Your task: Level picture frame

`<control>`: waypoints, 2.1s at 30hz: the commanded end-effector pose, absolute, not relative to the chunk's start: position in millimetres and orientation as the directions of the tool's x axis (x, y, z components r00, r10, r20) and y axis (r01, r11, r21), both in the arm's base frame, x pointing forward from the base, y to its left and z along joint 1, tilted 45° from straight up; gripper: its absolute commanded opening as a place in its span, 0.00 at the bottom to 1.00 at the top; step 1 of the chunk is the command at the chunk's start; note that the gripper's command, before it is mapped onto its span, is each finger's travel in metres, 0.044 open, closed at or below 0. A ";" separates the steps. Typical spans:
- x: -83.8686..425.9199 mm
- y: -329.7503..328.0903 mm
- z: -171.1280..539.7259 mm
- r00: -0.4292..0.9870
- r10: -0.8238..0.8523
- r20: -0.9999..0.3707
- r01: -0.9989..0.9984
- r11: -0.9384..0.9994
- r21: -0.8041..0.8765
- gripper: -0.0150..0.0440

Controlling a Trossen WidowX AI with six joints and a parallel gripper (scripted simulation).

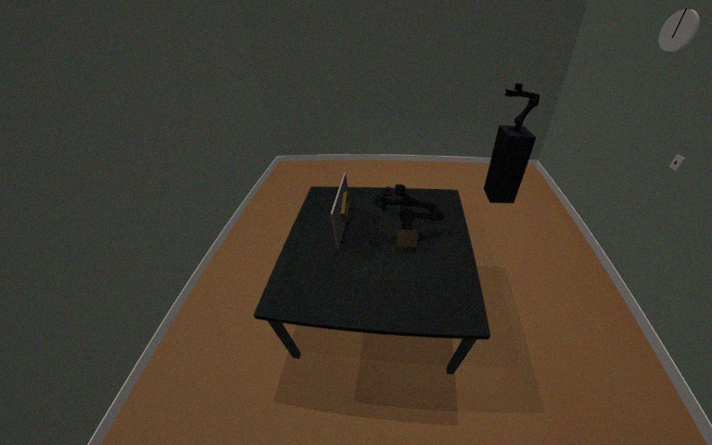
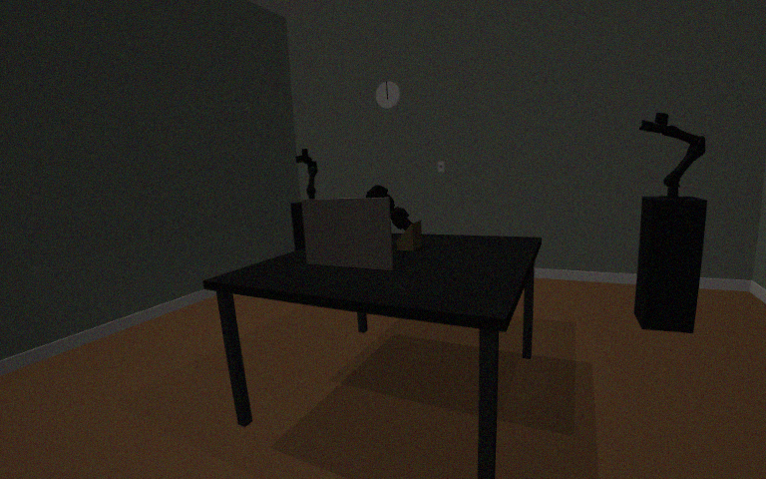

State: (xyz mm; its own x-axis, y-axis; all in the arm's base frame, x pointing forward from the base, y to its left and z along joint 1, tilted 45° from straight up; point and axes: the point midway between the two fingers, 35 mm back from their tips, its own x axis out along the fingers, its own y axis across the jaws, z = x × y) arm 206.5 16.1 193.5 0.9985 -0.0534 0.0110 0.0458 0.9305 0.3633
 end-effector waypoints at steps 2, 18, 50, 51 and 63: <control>206.6 16.5 192.5 0.999 -0.051 0.008 0.044 0.929 0.367 0.69; 206.6 16.5 192.5 0.999 -0.051 0.008 0.044 0.929 0.367 0.69; 207.3 16.1 193.2 0.999 -0.053 0.010 0.046 0.931 0.363 0.69; 209.7 15.9 193.5 0.999 -0.053 0.010 0.046 0.931 0.363 0.69; 261.4 -15.3 183.6 0.999 -0.052 0.016 0.042 0.930 0.365 0.69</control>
